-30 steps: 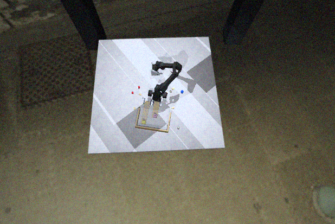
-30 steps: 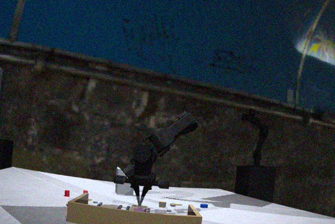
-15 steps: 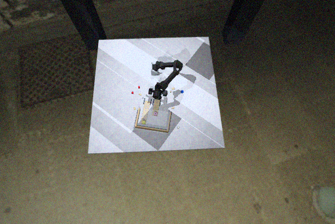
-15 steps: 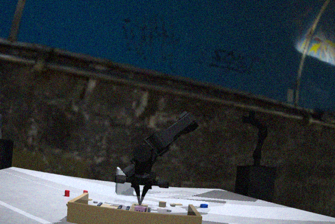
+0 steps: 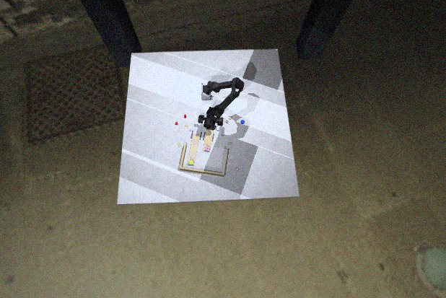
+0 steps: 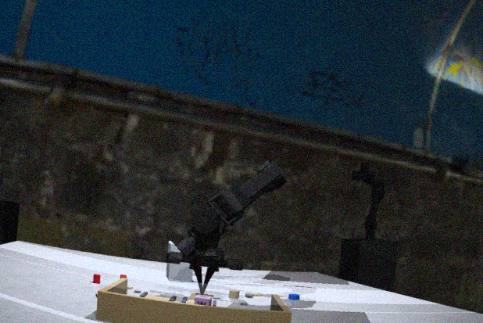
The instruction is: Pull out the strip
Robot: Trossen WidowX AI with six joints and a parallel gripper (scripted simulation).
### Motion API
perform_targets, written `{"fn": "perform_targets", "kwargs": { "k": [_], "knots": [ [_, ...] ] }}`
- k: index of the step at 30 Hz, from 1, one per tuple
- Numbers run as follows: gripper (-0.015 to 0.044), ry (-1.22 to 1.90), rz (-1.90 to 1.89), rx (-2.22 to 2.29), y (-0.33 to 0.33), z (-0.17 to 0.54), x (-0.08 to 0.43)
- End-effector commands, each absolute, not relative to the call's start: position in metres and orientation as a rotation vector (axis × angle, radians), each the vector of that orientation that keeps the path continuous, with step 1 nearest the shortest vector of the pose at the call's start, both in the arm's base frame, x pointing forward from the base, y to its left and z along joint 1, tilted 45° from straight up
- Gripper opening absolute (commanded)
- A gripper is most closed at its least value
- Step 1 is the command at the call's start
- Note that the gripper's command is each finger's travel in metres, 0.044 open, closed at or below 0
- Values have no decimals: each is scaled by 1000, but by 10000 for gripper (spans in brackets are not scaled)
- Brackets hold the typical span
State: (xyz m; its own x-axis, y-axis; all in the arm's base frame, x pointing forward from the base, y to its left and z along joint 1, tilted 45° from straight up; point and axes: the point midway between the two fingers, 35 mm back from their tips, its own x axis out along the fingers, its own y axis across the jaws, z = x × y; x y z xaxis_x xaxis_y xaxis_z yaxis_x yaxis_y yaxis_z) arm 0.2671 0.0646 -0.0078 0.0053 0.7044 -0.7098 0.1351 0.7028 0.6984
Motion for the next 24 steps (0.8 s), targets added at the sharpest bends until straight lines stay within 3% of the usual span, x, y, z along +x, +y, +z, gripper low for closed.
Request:
{"fn": "perform_targets", "kwargs": {
  "k": [1,24],
  "knots": [
    [0,1561,520,720,70,-11,251],
    [0,1563,519,720,73,-8,220]
  ]
}}
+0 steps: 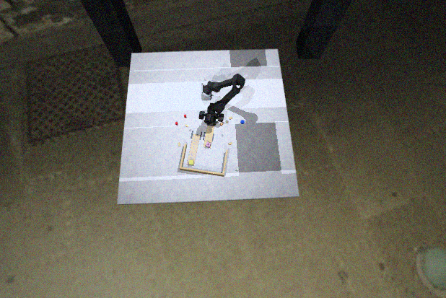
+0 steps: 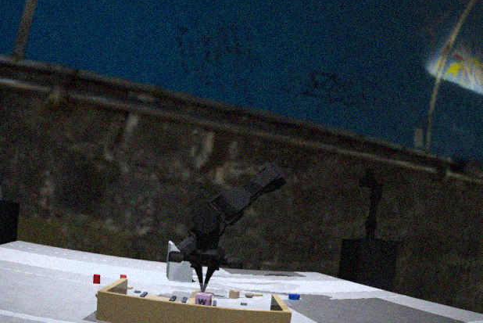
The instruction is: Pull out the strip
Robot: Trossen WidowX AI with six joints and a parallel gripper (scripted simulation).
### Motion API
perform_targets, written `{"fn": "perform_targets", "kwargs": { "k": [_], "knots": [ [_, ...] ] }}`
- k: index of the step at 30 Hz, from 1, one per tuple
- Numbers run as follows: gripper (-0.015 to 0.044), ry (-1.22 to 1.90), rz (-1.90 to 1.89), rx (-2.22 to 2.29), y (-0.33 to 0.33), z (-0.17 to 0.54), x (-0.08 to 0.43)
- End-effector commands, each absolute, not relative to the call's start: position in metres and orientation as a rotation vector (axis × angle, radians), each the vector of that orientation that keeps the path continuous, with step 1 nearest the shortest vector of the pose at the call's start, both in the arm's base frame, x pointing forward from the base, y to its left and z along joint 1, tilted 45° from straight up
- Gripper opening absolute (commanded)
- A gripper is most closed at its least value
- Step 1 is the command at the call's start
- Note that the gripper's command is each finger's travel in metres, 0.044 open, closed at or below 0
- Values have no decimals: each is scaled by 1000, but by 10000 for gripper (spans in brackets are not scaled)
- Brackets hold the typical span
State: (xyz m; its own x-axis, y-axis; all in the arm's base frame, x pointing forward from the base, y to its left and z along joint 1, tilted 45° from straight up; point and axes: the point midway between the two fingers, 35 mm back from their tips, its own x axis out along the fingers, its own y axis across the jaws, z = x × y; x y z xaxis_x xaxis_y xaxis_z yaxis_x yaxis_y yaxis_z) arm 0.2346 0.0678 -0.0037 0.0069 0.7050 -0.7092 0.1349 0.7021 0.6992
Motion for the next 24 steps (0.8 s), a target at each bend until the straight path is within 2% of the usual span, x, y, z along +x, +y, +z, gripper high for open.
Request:
{"fn": "perform_targets", "kwargs": {
  "k": [1,24],
  "knots": [
    [0,1563,519,720,73,-7,219],
    [0,1563,519,721,74,-6,206]
  ]
}}
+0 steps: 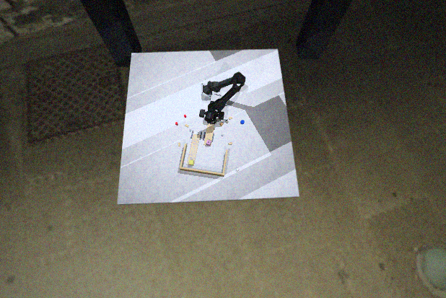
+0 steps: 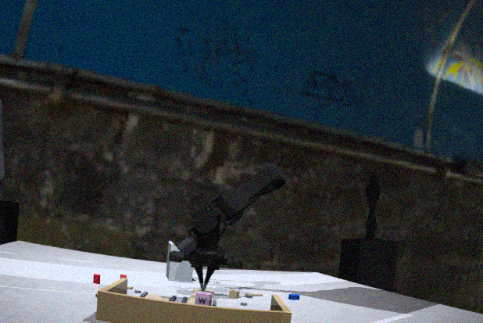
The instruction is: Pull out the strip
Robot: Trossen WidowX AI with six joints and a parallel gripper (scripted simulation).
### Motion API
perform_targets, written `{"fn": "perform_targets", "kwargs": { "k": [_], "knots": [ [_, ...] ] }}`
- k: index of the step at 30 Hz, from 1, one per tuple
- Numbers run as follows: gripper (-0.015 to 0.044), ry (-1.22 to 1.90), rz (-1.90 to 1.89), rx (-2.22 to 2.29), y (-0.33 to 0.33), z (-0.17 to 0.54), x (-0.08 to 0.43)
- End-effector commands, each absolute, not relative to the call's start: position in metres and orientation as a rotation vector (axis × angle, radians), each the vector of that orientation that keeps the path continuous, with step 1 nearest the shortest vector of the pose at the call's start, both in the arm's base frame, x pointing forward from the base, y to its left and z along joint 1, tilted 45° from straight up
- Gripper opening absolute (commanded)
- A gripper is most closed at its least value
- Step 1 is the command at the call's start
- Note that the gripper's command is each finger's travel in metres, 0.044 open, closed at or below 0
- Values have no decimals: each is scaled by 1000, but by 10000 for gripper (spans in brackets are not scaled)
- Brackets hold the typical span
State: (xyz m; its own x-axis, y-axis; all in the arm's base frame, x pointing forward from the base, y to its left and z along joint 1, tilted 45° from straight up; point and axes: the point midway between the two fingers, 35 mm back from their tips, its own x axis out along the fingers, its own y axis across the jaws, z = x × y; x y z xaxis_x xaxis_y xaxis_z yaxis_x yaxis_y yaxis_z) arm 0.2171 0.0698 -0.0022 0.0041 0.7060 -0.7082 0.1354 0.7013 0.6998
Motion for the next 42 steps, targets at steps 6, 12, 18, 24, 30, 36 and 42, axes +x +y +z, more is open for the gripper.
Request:
{"fn": "perform_targets", "kwargs": {
  "k": [6,12,18,24,30,36,42],
  "knots": [
    [0,1563,519,721,74,-6,206],
    [0,1563,519,721,74,-6,206],
    [0,1563,519,721,74,-6,206],
    [0,1563,519,721,74,-6,206],
    [0,1558,515,718,45,22,220],
    [53,1577,487,750,40,26,224],
    [210,1623,379,856,37,25,252]
  ]
}}
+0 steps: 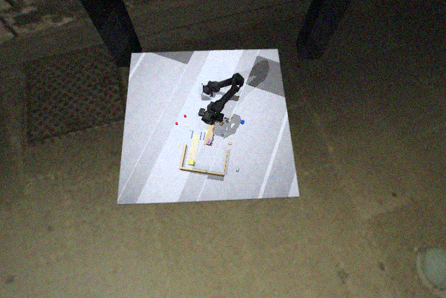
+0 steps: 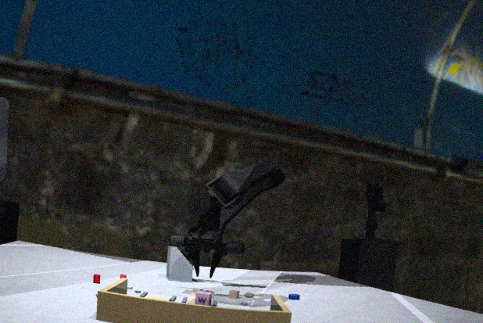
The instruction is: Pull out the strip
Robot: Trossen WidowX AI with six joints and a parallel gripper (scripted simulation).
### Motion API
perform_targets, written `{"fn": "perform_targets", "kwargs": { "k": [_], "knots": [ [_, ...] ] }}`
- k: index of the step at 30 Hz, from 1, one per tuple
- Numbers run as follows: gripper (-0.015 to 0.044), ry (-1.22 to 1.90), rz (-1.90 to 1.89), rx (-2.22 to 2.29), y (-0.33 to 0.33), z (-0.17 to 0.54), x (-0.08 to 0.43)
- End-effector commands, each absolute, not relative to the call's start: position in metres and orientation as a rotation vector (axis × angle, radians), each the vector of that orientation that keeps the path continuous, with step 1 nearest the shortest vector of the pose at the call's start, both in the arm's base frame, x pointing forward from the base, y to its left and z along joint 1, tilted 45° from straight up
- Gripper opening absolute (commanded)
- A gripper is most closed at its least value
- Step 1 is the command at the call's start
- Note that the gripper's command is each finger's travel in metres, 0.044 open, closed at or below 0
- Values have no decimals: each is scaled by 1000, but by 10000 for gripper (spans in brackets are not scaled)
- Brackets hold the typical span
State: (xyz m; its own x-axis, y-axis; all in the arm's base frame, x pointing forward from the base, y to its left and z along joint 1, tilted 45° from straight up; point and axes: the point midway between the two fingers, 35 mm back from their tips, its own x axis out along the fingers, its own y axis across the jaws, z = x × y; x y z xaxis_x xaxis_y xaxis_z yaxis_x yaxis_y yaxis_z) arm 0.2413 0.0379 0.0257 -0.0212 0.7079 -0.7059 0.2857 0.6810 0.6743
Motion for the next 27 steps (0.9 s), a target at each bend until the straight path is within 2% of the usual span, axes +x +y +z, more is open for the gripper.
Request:
{"fn": "perform_targets", "kwargs": {
  "k": [1,9,27],
  "knots": [
    [236,1622,379,856,36,25,256],
    [440,1621,379,856,30,26,289],
    [440,1618,380,854,18,27,362]
  ]
}}
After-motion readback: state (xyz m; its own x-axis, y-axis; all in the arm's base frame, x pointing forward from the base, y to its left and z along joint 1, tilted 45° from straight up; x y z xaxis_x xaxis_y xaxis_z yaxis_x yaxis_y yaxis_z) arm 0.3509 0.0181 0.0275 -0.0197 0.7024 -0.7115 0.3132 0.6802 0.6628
